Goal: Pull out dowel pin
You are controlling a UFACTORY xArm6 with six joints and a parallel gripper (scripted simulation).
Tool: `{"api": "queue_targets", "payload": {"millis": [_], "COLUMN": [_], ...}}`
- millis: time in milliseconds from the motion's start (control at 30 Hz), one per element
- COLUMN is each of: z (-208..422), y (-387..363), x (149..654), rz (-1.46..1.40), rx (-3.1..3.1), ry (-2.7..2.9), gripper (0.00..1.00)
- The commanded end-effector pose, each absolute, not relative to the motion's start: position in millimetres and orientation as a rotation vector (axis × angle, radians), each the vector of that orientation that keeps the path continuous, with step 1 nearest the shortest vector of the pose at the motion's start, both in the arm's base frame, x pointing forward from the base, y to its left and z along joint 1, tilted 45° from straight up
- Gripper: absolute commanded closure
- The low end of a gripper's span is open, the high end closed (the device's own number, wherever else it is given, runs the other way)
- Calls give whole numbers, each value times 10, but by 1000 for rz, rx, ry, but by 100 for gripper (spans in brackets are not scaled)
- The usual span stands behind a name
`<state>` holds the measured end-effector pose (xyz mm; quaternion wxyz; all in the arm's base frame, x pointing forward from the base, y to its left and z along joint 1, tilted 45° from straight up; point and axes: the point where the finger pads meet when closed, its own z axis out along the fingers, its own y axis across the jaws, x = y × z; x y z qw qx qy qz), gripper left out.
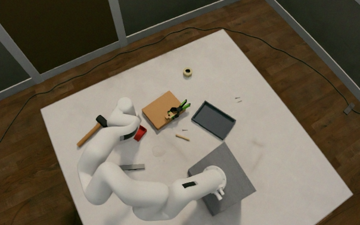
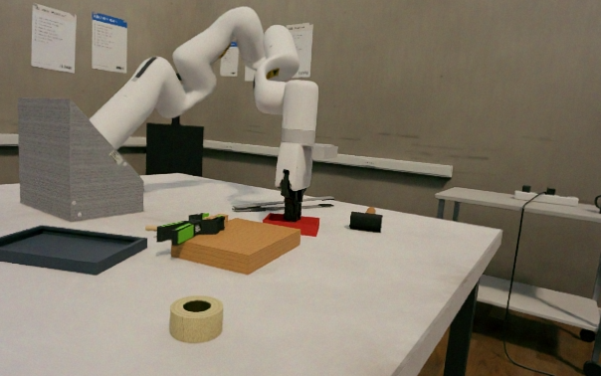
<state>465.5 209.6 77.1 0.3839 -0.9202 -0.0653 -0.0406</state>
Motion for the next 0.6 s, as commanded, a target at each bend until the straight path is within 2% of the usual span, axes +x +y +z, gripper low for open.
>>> {"api": "queue_targets", "payload": {"millis": [0,67,100,567], "z": [781,781,781,781], "y": [2091,2091,2091,2091], "x": [4666,4666,4666,4666], "rz": [-107,-107,-107,-107], "rx": [-2346,-2346,-2346,-2346], "ry": [-166,-166,-166,-166], "gripper": [100,100,72,72]}}
